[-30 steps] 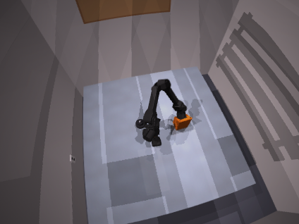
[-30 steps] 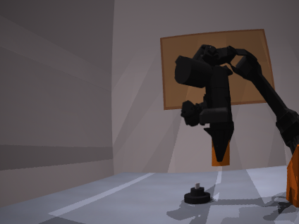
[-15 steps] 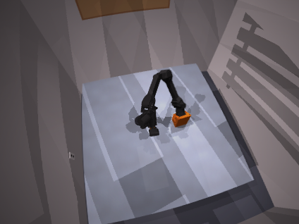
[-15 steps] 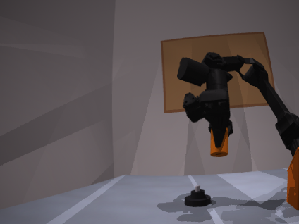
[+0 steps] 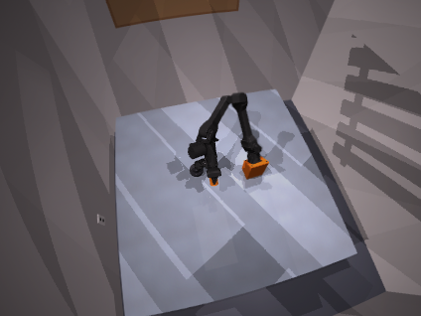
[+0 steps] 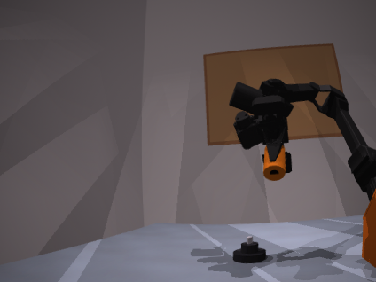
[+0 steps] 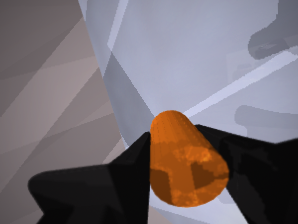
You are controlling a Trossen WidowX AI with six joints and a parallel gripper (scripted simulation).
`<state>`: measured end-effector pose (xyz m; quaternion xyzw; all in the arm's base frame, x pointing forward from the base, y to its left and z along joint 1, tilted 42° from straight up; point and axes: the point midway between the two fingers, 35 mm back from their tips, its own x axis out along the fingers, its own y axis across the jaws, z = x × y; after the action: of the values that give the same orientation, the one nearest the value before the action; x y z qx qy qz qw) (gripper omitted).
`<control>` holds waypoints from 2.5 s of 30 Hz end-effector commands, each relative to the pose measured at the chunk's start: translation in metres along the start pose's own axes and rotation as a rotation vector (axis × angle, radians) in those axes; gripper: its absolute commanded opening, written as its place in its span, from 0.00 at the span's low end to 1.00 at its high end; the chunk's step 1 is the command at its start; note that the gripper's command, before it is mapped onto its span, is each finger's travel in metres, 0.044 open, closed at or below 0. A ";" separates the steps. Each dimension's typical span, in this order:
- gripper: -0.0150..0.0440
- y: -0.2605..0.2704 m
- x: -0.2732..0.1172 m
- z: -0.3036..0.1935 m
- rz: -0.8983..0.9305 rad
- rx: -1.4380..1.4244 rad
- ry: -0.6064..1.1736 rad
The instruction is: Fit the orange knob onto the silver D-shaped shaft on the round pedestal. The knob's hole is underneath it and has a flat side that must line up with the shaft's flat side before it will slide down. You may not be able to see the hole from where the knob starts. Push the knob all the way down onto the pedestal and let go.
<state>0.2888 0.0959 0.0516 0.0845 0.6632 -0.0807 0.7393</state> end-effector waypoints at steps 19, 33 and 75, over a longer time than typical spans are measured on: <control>0.25 0.003 -0.023 0.004 0.248 -0.004 -0.005; 0.25 0.003 -0.023 0.004 0.248 -0.004 -0.005; 0.25 -0.019 0.026 0.002 -0.280 -0.011 -0.008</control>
<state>0.2858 0.0774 0.0292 0.0107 0.6714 -0.1521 0.7252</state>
